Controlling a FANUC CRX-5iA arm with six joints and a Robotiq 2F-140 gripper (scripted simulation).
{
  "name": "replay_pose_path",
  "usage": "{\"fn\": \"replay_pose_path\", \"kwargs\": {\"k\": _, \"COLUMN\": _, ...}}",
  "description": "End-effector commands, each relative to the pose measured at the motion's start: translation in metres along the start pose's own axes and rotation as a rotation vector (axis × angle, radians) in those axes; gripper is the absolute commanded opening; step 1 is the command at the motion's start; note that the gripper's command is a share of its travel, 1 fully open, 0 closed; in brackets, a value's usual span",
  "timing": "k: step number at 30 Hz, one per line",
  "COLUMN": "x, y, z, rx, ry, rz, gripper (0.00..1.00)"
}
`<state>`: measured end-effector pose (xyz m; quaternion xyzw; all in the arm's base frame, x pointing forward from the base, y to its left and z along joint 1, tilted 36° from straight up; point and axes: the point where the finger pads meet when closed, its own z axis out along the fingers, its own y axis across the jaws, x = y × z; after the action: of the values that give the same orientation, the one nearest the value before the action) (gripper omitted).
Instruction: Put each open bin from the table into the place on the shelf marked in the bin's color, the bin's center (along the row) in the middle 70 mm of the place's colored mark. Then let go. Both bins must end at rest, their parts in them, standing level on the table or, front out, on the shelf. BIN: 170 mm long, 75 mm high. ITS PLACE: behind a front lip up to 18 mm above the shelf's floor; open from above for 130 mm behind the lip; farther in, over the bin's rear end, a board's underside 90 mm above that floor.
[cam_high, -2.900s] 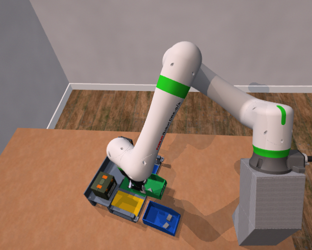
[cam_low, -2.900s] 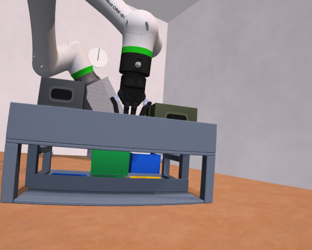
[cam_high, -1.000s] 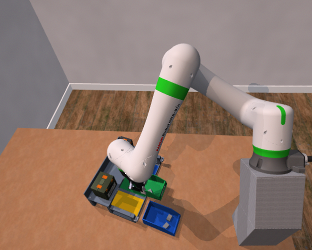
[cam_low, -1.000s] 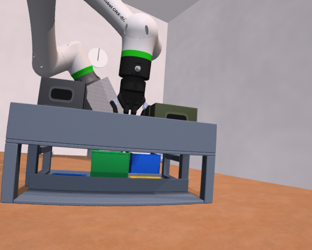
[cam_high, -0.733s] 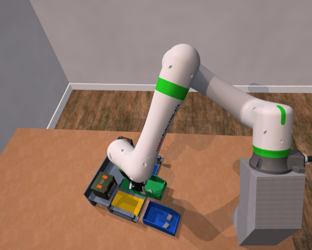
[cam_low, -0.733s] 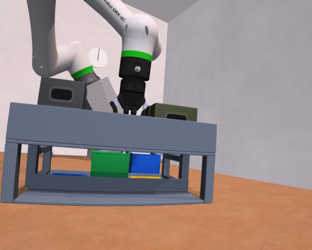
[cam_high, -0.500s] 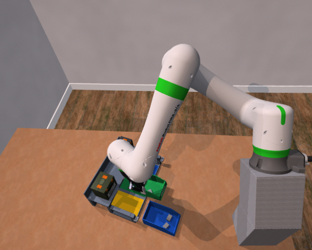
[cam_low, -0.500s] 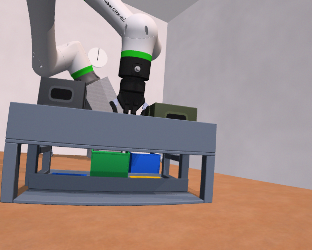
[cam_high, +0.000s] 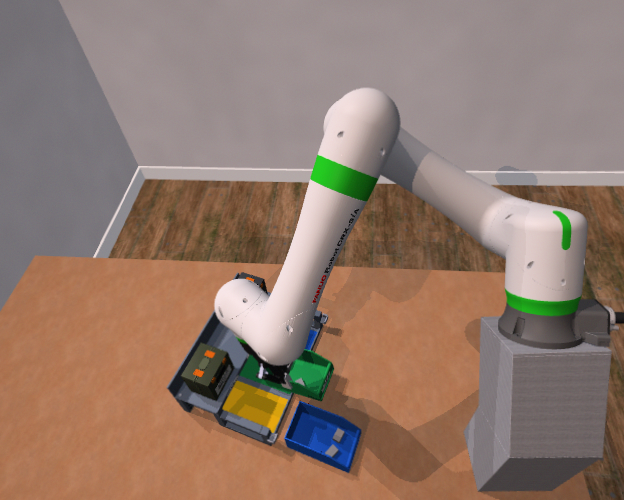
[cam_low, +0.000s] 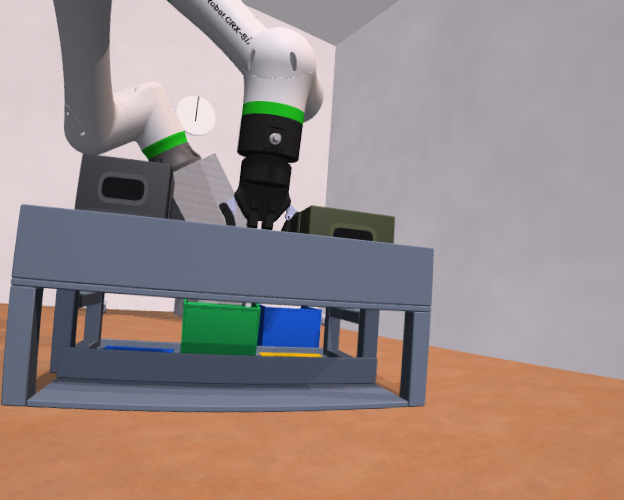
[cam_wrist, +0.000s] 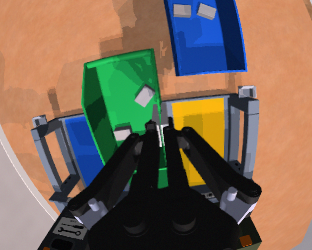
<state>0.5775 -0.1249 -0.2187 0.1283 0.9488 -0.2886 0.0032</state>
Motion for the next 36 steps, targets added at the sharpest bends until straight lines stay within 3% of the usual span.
{"fn": "replay_pose_path", "kwargs": {"k": 1, "x": 0.0, "y": 0.0, "z": 0.0, "rx": 0.0, "ry": 0.0, "rz": 0.0, "gripper": 0.0}}
{"fn": "replay_pose_path", "kwargs": {"k": 36, "x": -0.01, "y": 0.0, "z": -0.001, "rx": 0.0, "ry": -0.024, "rz": 0.0, "gripper": 0.0}}
